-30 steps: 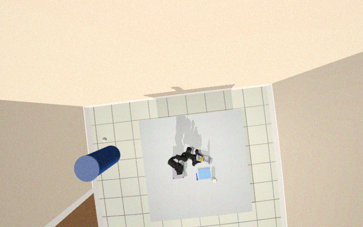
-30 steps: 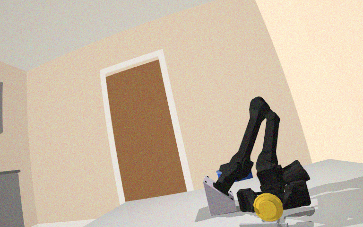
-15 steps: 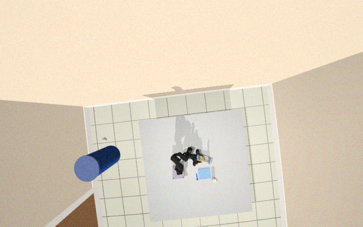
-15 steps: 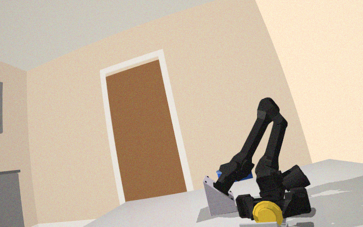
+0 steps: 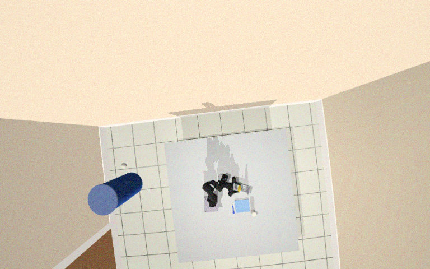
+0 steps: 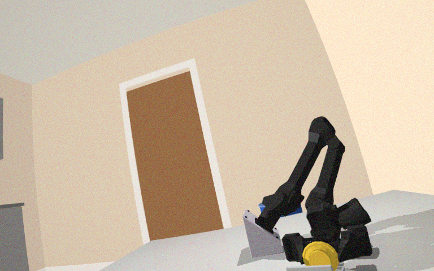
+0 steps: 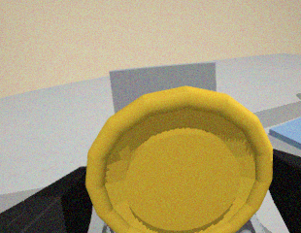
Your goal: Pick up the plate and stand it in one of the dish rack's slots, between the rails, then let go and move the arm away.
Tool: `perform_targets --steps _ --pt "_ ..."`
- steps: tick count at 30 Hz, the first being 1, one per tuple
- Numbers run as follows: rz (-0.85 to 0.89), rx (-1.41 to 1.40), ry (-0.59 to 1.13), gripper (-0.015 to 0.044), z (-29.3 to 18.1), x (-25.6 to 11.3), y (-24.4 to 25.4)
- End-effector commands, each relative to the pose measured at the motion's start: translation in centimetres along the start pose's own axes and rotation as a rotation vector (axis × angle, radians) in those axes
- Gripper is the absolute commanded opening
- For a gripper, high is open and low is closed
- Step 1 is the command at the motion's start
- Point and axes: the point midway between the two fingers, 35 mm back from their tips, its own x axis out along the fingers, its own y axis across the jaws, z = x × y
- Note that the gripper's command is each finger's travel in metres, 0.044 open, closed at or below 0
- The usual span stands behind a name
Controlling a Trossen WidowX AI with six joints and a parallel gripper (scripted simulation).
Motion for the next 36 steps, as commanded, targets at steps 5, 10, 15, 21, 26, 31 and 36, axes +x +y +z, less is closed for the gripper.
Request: perform_targets --steps 5,10,15,21,26,31,36 --pt "0.000 0.000 0.000 0.0184 0.0 0.0 0.0" --pt "0.000 0.000 0.000 0.0315 0.0 0.0 0.0" --pt "0.000 0.000 0.000 0.0400 0.0 0.0 0.0" --pt "-0.002 0.001 0.001 0.0400 0.4 0.1 0.1" --pt "-0.013 0.005 0.000 0.0400 4.0 0.7 0.7" --pt "-0.013 0.004 -0.010 0.0400 8.0 0.9 0.9" --pt "-0.002 -0.005 -0.031 0.0400 11.8 0.5 0.8"
